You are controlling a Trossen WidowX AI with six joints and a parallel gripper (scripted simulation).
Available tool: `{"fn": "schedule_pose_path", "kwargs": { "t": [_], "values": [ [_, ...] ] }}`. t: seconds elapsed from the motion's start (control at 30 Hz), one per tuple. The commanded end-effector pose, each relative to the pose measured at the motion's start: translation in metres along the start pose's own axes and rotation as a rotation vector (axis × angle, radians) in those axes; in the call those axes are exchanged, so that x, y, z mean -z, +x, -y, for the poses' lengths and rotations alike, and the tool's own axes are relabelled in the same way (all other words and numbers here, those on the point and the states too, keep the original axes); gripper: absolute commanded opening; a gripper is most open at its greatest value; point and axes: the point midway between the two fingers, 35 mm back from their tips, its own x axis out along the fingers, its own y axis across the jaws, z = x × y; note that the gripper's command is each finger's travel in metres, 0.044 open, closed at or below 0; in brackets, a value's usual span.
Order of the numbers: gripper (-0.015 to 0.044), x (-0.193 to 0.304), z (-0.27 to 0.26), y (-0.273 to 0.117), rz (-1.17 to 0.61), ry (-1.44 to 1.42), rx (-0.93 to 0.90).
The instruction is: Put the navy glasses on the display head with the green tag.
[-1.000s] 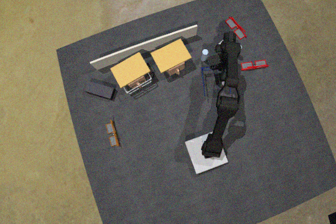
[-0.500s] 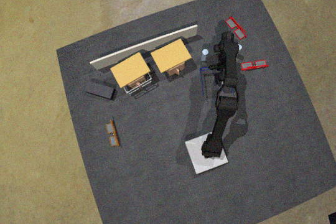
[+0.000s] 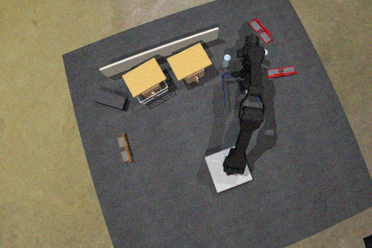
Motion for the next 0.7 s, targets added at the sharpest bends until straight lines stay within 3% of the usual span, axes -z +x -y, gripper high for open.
{"fn": "schedule_pose_path", "kwargs": {
  "t": [0.0,0.27,0.67],
  "values": [
    [0.0000,0.003,0.000,0.001,0.001,0.001,-0.003],
    [0.0000,0.008,0.000,-0.007,0.000,0.001,-0.003],
    [0.0000,0.011,0.000,-0.059,0.000,0.001,-0.003]
  ]
}}
